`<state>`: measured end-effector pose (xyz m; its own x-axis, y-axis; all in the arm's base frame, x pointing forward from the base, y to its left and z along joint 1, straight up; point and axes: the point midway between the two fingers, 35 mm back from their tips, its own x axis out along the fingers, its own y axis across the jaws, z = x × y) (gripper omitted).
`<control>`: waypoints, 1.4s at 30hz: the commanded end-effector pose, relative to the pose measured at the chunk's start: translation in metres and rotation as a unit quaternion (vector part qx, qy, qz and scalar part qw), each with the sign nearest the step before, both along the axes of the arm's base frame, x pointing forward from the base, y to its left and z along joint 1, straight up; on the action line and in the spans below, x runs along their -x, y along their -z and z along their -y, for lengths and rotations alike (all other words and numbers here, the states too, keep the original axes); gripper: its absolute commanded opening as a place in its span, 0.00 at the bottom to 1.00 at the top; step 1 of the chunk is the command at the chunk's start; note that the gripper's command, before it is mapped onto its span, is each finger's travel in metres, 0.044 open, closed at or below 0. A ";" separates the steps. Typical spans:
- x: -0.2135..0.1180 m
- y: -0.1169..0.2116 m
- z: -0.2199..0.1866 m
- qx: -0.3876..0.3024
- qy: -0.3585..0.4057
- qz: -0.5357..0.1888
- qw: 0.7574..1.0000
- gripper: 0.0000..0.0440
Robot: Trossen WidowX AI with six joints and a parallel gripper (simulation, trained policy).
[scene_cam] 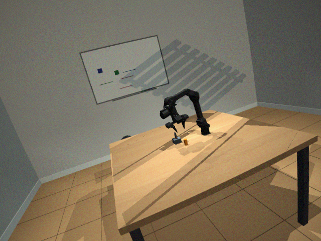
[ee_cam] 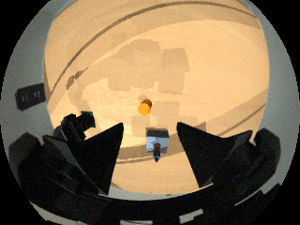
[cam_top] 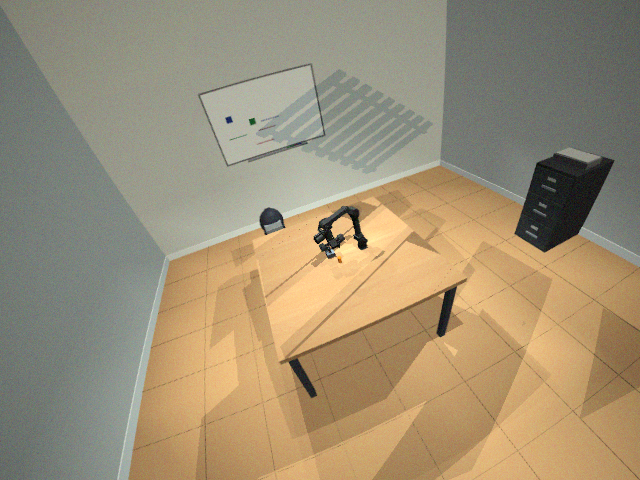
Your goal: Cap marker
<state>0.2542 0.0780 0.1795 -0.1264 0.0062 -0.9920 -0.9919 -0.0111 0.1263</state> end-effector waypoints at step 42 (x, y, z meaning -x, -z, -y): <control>0.023 0.100 0.011 0.005 -0.060 -0.082 0.995 0.62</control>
